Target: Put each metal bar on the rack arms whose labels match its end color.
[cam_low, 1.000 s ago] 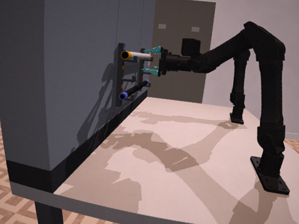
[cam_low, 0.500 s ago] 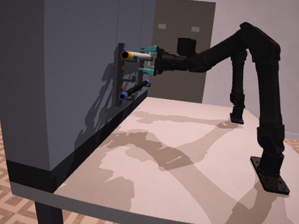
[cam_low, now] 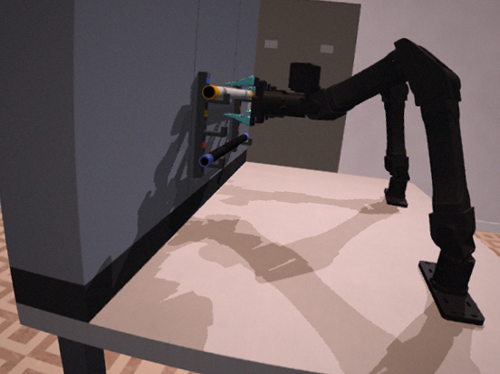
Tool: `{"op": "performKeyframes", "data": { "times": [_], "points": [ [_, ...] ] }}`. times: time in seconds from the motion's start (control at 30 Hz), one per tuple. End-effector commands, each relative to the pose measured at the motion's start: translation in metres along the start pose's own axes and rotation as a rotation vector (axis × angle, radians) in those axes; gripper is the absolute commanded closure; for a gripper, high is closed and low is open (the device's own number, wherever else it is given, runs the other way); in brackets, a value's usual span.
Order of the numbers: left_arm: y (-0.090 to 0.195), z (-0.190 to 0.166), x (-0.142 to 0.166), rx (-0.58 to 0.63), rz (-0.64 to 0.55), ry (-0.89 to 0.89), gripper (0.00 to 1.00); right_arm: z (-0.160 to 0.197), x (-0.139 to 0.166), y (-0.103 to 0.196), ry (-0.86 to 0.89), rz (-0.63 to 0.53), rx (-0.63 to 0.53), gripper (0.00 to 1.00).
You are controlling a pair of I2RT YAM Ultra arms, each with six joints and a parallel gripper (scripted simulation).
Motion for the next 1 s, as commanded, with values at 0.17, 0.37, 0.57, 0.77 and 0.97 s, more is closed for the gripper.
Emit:
{"op": "performKeyframes", "data": {
  "times": [0.17,0.37,0.57,0.77,0.97],
  "points": [
    [-0.0153,0.0127,0.0045,-0.021,0.004,0.026,0.25,-0.0167,0.0013,-0.0139,-0.011,-0.004,0.035,0.26],
    [-0.0179,0.0129,0.0045,-0.021,0.004,0.026,0.28,-0.017,0.0012,-0.0167,-0.011,-0.004,0.036,0.3],
    [-0.0179,0.0129,0.0045,-0.021,0.004,0.026,0.38,-0.017,0.0012,-0.0167,-0.011,-0.004,0.036,0.4],
    [-0.0179,0.0129,0.0045,-0.021,0.004,0.026,0.48,-0.017,0.0012,-0.0167,-0.011,-0.004,0.036,0.5],
    [-0.0179,0.0129,0.0045,-0.021,0.004,0.026,0.55,-0.0175,0.0011,-0.0166,-0.011,-0.004,0.038,0.56]
  ]
}}
Point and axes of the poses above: on each arm, the point where the finger pads meet when closed, its own y axis back along the fingers, its own z axis across the jaws, x = y × z, the point moved 8 cm from there along y, back along the fingers, and after that the axes turned 5 degrees about -y, right-handed, at the moved point
